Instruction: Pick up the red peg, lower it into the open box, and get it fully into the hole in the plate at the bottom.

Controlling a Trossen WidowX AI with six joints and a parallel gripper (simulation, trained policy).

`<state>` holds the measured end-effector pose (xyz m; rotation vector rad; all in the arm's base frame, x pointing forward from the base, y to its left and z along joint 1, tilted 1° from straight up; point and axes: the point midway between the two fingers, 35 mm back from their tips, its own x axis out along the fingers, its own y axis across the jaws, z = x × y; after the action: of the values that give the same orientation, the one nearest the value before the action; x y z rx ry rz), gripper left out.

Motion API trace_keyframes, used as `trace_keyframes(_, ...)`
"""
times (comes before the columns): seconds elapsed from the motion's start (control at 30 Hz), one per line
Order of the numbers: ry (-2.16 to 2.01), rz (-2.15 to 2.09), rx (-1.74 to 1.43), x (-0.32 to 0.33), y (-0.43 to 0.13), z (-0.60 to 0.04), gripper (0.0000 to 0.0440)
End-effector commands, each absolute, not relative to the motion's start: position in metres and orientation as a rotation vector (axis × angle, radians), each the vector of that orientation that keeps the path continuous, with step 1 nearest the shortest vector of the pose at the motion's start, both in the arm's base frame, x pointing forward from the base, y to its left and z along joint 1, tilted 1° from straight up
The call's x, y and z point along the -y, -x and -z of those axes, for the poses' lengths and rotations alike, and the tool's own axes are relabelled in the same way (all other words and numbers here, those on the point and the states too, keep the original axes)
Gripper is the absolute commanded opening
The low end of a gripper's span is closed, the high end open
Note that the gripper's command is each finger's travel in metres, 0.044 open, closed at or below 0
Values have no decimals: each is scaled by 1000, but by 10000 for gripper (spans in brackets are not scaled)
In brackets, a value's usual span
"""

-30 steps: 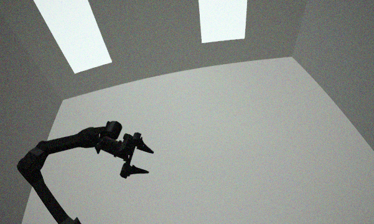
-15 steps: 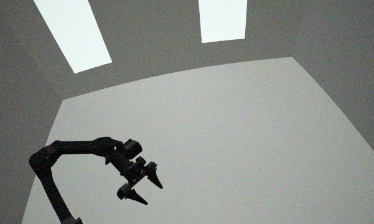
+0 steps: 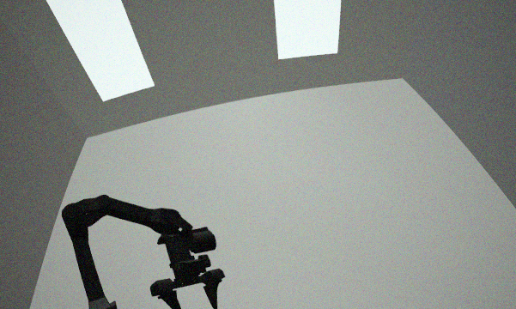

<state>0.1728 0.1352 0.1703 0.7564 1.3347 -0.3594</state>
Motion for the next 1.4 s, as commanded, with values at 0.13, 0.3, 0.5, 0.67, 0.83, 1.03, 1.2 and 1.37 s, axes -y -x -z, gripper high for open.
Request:
trace_keyframes(0.13,-601,494,-1456,-131,-159,-128,440)
trace_keyframes(0.3,-547,547,-1496,-132,-156,-106,440)
trace_keyframes(0.5,-508,580,-1513,-135,-157,-82,440)
trace_keyframes(0.67,-490,590,-1512,-137,-159,-62,440)
trace_keyframes(0.83,-479,590,-1501,-138,-161,-40,440)
trace_keyframes(1.03,-468,585,-1487,-137,-163,-17,436)
trace_keyframes(1.2,-447,594,-1499,-135,-161,-1,333)
trace_keyframes(1.37,-425,622,-1516,-132,-159,8,201)
